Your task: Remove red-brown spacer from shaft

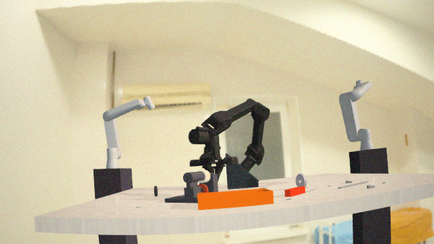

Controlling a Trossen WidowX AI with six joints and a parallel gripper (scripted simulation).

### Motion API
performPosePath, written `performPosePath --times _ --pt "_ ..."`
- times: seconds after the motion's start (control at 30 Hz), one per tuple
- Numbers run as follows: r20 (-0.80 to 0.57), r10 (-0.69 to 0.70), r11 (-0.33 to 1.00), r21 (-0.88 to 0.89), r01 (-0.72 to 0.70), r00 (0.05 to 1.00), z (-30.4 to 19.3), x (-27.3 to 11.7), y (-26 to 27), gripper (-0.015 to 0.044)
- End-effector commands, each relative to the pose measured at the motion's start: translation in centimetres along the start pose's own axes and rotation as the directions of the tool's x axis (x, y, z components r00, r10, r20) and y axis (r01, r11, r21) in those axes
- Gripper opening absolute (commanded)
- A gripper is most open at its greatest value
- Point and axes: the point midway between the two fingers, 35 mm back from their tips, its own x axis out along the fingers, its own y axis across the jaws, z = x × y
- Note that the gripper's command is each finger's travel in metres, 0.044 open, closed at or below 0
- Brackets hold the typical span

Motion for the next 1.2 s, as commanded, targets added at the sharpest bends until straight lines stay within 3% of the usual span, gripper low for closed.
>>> performPosePath --times 0.0,1.17 --pt "0.014 0.001 1.000 -0.005 -0.001 1.000 0.6 -0.2 0.1 0.0000" --pt "0.015 0.001 1.000 -0.005 -0.001 1.000 1.6 -0.2 0.1 0.0000"
